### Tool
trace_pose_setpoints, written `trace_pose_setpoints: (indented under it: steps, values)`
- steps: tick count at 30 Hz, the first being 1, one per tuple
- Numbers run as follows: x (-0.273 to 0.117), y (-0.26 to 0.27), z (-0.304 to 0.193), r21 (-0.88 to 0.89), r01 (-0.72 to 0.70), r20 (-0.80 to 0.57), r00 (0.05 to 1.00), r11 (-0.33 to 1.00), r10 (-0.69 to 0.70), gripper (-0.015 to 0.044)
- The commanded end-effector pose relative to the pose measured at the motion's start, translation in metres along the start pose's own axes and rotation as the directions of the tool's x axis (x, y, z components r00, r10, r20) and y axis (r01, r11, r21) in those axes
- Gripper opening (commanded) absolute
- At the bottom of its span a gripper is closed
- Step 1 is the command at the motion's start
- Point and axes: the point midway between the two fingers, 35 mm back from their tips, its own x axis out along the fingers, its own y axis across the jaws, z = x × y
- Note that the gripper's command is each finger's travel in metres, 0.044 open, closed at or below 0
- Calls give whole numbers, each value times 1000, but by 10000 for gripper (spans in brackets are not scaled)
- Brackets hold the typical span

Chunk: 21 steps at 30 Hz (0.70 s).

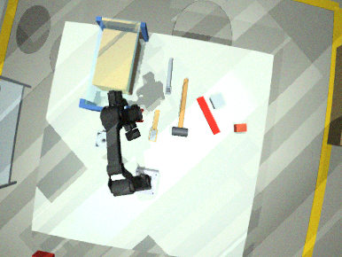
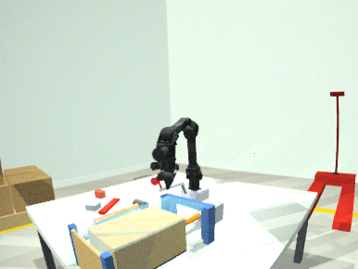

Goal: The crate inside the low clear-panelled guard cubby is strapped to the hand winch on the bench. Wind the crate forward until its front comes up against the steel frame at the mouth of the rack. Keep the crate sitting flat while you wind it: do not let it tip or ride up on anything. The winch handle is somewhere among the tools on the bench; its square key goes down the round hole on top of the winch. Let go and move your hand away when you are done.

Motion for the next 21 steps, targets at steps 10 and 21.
trace_pose_setpoints:
  steps: [10,21]
  values:
    - [-10,-3,-66,-65,0,50,999,998,3,0]
    - [-19,-13,-112,-112,-11,117,993,994,24,0]
